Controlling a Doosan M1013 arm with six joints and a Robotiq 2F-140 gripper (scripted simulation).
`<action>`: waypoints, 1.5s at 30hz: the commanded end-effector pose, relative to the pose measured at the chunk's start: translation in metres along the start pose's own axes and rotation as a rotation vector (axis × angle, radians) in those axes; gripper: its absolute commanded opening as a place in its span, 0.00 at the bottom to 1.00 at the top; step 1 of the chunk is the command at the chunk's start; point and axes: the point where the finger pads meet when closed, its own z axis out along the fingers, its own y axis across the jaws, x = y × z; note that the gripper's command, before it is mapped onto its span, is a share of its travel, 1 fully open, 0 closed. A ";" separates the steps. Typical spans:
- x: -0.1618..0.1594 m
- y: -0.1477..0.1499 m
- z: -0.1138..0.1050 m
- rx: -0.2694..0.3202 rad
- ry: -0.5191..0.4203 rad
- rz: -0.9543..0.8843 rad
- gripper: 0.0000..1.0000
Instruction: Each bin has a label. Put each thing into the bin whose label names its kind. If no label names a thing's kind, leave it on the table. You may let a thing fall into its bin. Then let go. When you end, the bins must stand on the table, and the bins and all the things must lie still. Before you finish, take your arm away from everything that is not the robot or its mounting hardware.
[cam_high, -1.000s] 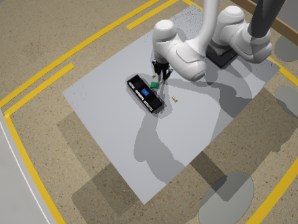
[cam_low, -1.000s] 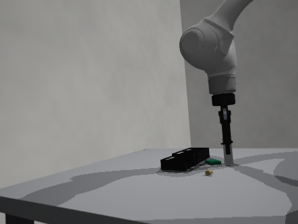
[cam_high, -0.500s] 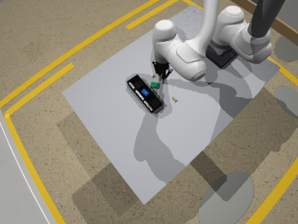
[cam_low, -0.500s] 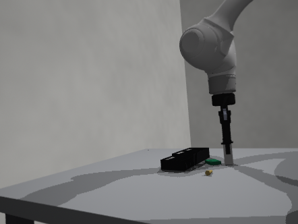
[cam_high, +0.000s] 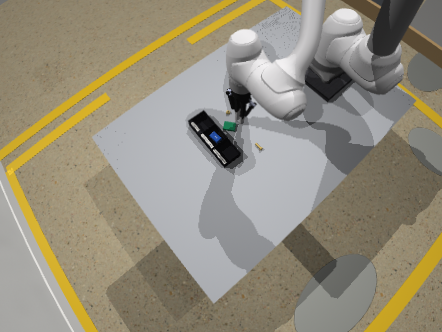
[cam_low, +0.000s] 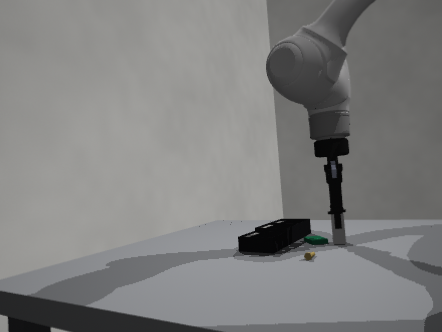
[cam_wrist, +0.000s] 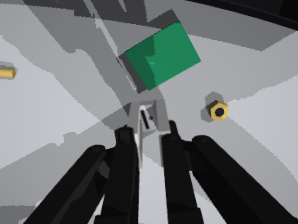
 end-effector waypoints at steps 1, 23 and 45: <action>0.000 0.000 0.000 0.000 0.000 0.000 0.06; 0.000 0.000 -0.043 0.000 0.000 0.000 0.06; 0.006 -0.002 -0.060 0.000 0.000 0.000 0.06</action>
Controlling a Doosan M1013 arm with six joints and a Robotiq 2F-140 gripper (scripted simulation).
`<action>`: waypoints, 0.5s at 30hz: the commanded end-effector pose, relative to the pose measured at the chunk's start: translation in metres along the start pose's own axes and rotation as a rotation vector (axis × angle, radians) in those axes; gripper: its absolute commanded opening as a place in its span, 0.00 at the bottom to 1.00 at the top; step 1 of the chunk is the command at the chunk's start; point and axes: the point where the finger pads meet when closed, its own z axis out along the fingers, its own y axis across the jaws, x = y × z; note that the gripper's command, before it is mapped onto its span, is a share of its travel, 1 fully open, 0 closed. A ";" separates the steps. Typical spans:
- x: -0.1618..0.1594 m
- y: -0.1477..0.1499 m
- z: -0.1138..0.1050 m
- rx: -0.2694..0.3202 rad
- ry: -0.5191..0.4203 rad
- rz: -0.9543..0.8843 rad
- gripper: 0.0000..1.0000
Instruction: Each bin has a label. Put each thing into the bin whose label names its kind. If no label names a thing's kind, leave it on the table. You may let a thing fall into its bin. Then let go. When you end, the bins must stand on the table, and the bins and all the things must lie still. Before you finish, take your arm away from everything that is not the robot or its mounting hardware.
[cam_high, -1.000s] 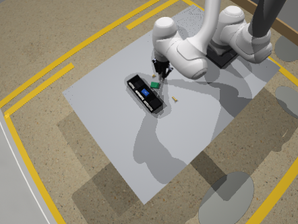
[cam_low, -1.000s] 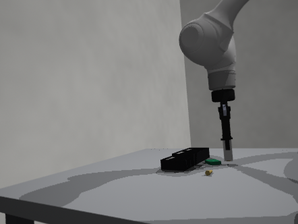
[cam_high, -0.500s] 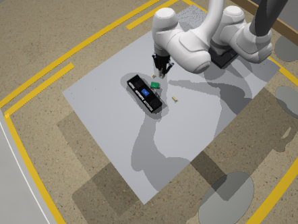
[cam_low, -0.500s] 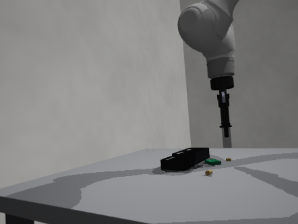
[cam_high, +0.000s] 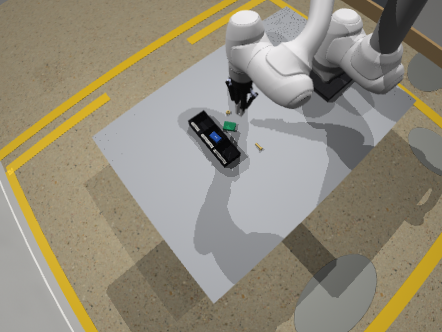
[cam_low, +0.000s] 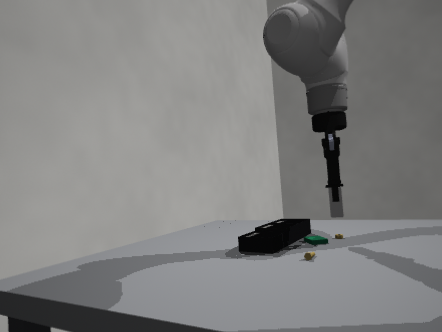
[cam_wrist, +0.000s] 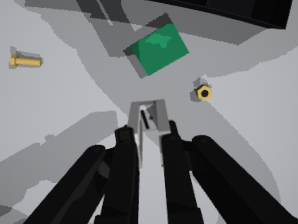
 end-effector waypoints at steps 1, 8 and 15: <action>0.011 -0.004 0.000 0.000 0.000 0.000 0.06; 0.051 -0.016 0.000 0.000 0.000 0.000 0.06; 0.080 -0.026 0.000 0.000 0.000 0.000 0.06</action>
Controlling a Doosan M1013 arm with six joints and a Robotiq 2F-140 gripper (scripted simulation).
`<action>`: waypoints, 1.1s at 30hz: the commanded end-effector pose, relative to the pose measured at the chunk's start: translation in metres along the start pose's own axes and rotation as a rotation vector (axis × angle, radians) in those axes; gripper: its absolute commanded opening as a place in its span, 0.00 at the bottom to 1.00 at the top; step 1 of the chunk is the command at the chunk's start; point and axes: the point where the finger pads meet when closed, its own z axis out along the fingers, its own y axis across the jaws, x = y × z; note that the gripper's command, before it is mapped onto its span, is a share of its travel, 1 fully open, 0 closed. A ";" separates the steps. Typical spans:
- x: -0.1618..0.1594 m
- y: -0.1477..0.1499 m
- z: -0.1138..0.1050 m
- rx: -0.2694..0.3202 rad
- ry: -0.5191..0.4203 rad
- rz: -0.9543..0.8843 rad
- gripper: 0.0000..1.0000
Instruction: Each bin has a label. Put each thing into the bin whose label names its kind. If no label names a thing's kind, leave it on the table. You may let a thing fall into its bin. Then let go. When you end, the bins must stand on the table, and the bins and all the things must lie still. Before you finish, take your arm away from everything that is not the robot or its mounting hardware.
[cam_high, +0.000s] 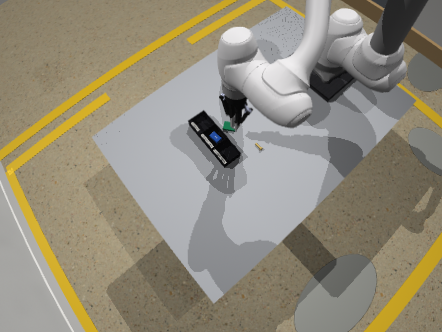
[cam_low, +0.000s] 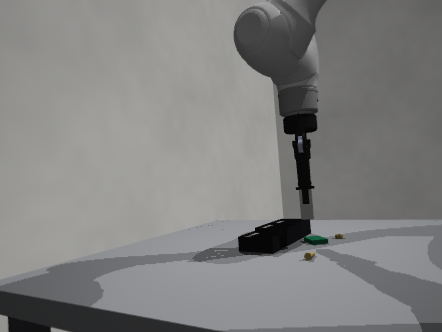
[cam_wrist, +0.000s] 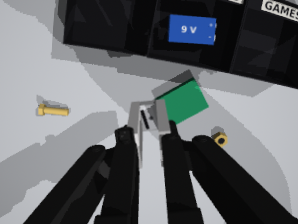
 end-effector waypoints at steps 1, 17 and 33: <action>0.016 -0.005 0.000 0.000 0.000 0.000 0.06; 0.093 -0.029 0.000 -0.006 0.000 -0.554 0.06; 0.093 -0.030 0.000 -0.014 -0.006 -1.045 0.06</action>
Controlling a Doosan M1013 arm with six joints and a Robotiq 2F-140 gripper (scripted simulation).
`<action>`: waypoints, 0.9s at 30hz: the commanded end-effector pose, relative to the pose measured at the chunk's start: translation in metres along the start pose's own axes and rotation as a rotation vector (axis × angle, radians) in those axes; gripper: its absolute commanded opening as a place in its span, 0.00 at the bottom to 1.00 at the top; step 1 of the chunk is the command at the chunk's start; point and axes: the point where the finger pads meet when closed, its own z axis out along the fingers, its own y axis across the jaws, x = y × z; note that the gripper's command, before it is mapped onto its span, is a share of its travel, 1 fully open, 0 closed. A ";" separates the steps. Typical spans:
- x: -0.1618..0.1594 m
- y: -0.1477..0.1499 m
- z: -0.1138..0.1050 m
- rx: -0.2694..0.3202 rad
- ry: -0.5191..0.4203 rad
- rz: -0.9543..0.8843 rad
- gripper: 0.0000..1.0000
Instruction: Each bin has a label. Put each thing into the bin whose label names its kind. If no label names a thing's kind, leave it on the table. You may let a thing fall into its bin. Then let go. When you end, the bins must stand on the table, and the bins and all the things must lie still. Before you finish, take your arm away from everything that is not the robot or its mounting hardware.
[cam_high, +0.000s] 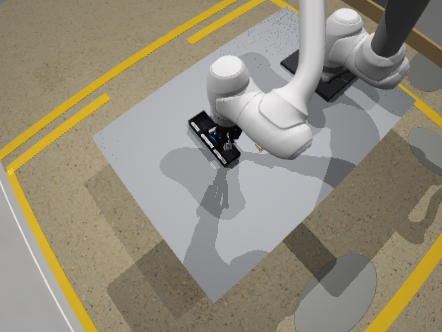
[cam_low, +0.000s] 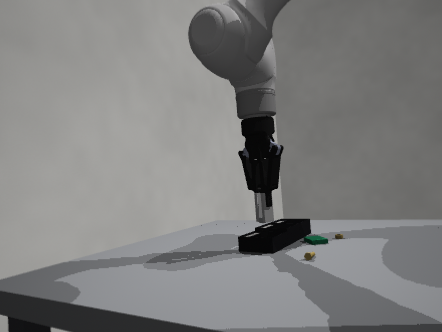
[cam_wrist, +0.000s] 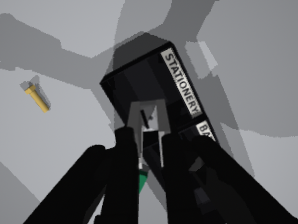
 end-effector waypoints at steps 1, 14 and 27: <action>0.000 0.000 0.000 0.005 0.009 -0.157 0.06; 0.000 0.000 0.000 0.012 0.021 -0.381 0.06; 0.000 0.000 0.002 0.012 0.021 -0.381 0.06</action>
